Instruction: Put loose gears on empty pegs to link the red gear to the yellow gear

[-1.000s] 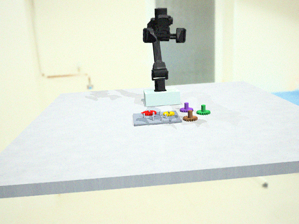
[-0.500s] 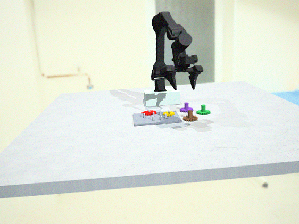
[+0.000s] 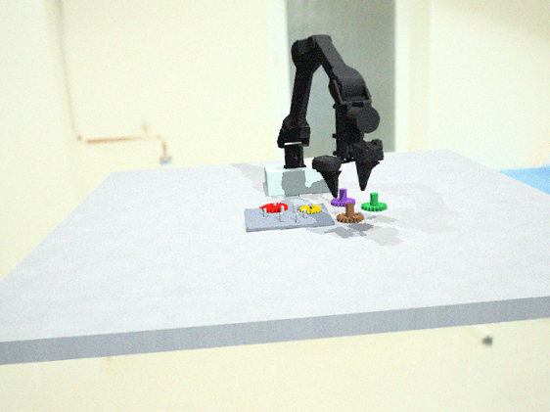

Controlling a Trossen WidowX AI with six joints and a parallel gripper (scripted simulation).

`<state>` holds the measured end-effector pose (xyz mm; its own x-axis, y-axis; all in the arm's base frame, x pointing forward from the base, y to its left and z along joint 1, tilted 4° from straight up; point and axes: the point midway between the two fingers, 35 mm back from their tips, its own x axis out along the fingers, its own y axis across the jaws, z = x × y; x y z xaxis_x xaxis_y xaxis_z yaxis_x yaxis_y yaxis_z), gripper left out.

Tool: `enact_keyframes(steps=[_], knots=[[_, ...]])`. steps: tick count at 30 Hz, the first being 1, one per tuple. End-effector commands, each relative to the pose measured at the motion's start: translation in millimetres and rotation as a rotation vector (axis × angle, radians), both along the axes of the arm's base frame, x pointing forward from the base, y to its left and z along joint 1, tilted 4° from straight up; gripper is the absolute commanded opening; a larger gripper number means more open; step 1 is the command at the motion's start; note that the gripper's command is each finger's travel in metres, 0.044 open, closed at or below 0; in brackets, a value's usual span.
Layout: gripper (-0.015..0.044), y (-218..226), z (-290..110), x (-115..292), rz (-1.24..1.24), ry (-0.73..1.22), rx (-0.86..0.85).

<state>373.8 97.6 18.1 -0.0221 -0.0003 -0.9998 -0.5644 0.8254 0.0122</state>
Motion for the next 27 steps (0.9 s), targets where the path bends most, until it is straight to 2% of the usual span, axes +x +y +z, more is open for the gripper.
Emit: enact_keyframes(steps=[1,23,27], knots=[[0.0440,1,-9,-3,0.004,0.016,0.002],[0.0440,1,-36,-5,0.004,0.016,0.002],[0.0335,1,-36,-5,0.004,0.016,0.002]])
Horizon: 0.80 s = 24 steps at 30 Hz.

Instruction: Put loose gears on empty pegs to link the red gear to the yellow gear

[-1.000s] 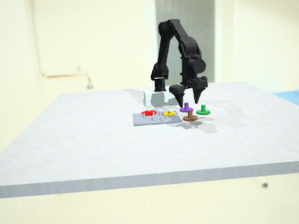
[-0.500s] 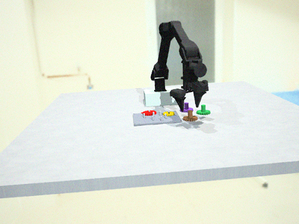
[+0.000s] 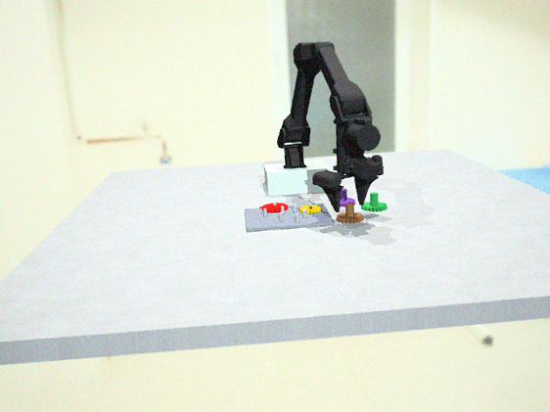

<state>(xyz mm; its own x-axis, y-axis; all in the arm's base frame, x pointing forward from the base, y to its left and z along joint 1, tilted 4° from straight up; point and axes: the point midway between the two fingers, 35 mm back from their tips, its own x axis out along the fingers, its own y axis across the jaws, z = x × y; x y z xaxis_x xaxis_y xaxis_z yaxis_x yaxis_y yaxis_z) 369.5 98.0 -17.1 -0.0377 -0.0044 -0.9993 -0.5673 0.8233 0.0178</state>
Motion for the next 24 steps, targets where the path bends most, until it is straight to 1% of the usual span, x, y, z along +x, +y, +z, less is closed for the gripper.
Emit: enact_keyframes(steps=[1,10,17,18,24], knots=[[0.0309,1,-1,0,0.000,0.000,0.006],[0.0073,1,-1,0,0.000,0.000,0.006],[0.0026,1,-1,0,0.000,0.000,0.006],[0.0000,1,-1,0,0.000,0.000,0.006],[0.0000,1,10,3,0.000,0.000,0.006]])
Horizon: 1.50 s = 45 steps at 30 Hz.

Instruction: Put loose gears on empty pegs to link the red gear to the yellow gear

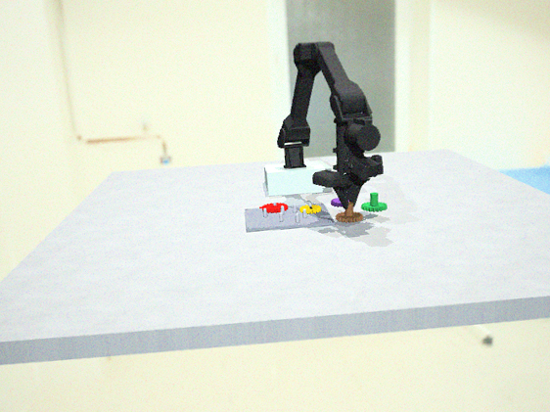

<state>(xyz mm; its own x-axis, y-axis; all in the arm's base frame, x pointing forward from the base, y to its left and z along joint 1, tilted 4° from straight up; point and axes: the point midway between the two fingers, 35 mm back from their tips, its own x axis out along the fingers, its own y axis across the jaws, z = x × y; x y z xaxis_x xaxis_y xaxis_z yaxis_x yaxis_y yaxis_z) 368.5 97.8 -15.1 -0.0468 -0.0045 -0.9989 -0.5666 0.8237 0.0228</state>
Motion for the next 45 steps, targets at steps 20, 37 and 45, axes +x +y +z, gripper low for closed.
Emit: enact_keyframes(steps=[20,37,45], knots=[[0.0000,0,56,14,0.001,-0.010,0.006],[0.0000,-1,98,15,-0.002,-0.010,0.009],[0.0000,-3,117,14,-0.002,-0.010,0.009]])
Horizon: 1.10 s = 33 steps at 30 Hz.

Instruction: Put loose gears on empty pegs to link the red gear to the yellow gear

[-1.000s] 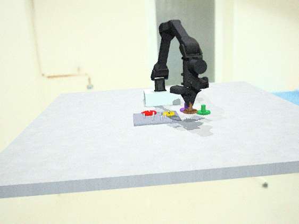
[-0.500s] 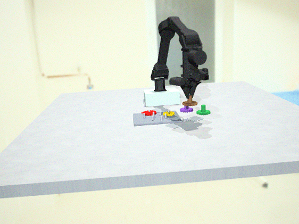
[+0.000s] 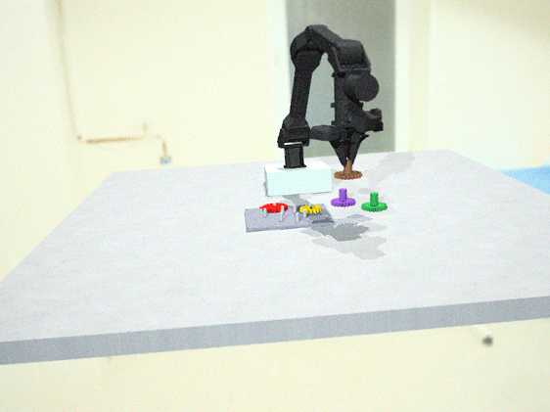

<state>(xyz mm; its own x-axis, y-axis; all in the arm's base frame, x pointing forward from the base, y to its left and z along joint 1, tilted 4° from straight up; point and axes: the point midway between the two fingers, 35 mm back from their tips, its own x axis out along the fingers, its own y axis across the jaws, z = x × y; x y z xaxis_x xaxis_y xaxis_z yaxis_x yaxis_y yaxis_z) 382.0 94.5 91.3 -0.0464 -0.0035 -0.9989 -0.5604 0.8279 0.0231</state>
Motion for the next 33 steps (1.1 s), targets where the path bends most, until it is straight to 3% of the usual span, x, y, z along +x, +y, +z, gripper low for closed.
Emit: enact_keyframes(steps=[1,12,33], knots=[[0.0000,0,13,0,0.005,-0.010,0.008],[0.0000,-2,35,-2,0.008,-0.009,0.005],[0.0000,-59,14,-3,0.008,-0.011,0.000]])
